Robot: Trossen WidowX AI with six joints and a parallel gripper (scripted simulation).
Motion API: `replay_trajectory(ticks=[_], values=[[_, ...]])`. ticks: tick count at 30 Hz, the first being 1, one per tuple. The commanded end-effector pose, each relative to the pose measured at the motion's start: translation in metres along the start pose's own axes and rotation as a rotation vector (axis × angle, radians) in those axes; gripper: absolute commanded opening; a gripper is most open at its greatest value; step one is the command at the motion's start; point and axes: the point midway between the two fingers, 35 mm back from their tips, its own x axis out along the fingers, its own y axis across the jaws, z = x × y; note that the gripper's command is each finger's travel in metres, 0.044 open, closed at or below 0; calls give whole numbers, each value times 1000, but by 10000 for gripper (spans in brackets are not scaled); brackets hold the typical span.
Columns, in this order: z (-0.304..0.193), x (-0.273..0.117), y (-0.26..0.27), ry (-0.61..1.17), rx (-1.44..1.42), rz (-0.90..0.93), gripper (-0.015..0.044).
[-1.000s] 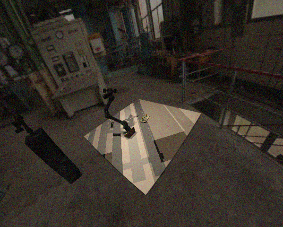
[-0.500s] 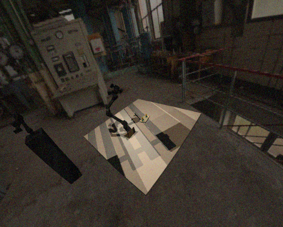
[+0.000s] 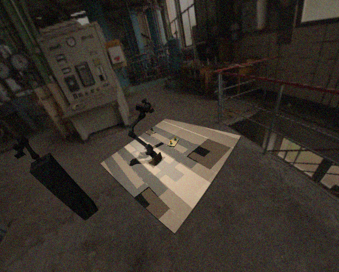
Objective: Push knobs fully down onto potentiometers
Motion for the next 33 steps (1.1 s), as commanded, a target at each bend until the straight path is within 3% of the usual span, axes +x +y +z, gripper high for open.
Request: replay_trajectory(ticks=[1,33], values=[[-22,5,25,52,74,47,0],[-119,-8,218,472,829,477,0]])
